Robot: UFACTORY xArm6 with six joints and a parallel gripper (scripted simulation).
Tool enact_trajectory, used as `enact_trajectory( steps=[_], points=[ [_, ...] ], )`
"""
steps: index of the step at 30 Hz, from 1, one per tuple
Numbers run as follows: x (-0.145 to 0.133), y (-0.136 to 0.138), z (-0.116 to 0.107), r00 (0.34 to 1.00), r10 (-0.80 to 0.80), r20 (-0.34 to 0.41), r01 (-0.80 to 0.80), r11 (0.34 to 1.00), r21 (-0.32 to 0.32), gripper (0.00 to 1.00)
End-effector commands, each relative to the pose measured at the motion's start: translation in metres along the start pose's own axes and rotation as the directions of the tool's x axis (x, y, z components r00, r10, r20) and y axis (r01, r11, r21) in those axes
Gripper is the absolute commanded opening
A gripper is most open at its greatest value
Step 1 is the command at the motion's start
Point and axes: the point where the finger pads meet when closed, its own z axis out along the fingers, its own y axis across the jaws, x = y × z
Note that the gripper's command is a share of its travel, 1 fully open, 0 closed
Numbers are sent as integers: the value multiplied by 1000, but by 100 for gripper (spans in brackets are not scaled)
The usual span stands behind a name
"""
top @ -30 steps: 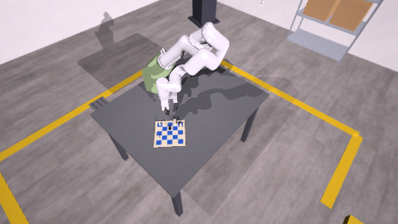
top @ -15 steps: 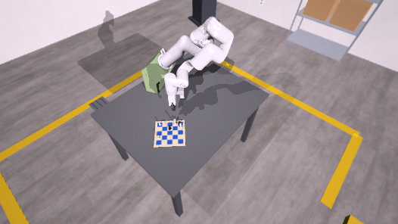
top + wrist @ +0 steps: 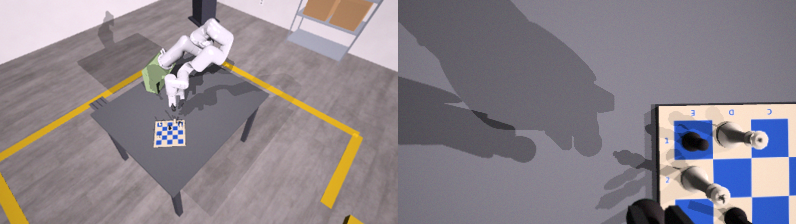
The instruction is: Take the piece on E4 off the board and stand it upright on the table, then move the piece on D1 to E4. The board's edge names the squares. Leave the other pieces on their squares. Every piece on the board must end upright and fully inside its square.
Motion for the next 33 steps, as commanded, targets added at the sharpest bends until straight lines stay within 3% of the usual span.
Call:
enact_trajectory(
  steps=[1, 9, 18, 33],
  points=[
    [0, 1, 15, 1000, 0, 1, 0, 1000, -2, 0],
    [1, 1, 55, 1000, 0, 1, 0, 1000, -2, 0],
    [2, 1, 81, 1000, 0, 1, 0, 1000, -2, 0],
    [2, 1, 87, 1000, 0, 1, 0, 1000, -2, 0]
  ],
)
